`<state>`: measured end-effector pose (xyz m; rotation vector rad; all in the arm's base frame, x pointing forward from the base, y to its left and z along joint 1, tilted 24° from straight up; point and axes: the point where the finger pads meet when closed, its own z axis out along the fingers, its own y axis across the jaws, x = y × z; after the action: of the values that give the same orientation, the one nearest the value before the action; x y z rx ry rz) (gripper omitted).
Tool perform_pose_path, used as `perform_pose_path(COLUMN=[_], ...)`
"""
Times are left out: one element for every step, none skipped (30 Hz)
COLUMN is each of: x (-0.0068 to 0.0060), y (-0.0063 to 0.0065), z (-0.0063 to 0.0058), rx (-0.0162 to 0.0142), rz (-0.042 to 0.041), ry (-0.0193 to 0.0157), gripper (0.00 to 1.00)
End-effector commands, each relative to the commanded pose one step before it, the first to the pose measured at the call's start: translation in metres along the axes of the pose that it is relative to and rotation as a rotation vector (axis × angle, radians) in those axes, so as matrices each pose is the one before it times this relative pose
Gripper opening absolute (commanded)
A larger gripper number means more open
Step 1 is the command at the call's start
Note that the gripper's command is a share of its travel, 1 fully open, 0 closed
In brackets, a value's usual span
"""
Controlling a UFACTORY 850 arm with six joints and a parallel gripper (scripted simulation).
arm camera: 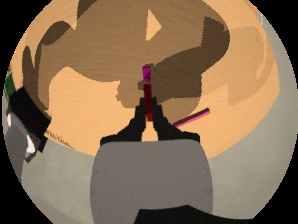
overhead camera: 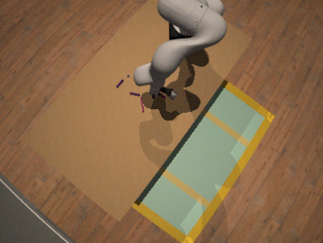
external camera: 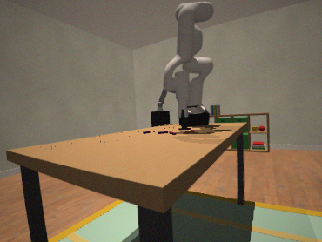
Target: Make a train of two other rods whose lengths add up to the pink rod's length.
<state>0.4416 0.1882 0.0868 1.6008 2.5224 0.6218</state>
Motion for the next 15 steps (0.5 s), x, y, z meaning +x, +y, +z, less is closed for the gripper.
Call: perform_pose_path(x=[-0.00007, 0.00000, 0.00000, 0.00000, 0.00000, 0.00000, 0.00000, 0.00000, 0.00000, 0.00000, 0.00000, 0.00000, 0.00000, 0.00000, 0.00000], y=[0.00056, 0.00000, 0.00000, 0.00000, 0.00000, 0.00000, 0.00000, 0.00000, 0.00000, 0.00000, 0.00000, 0.00000, 0.00000, 0.00000, 0.00000], z=[-0.00026, 0.00000, 0.00000, 0.00000, 0.00000, 0.00000, 0.00000, 0.00001, 0.00005, 0.00013, 0.00022, 0.00000, 0.00000, 0.00033, 0.00045], rx=[-0.00117, 0.00000, 0.00000, 0.00000, 0.00000, 0.00000, 0.00000, 0.00000, 0.00000, 0.00000, 0.00000, 0.00000, 0.00000, 0.00000, 0.00000], rz=[-0.00003, 0.00000, 0.00000, 0.00000, 0.00000, 0.00000, 0.00000, 0.00000, 0.00000, 0.00000, 0.00000, 0.00000, 0.00000, 0.00000, 0.00000], ry=[-0.00026, 0.00000, 0.00000, 0.00000, 0.00000, 0.00000, 0.00000, 0.00000, 0.00000, 0.00000, 0.00000, 0.00000, 0.00000, 0.00001, 0.00001], gripper=[0.04, 0.04, 0.04, 0.04, 0.04, 0.04, 0.04, 0.04, 0.04, 0.04, 0.04, 0.04, 0.04, 0.04, 0.04])
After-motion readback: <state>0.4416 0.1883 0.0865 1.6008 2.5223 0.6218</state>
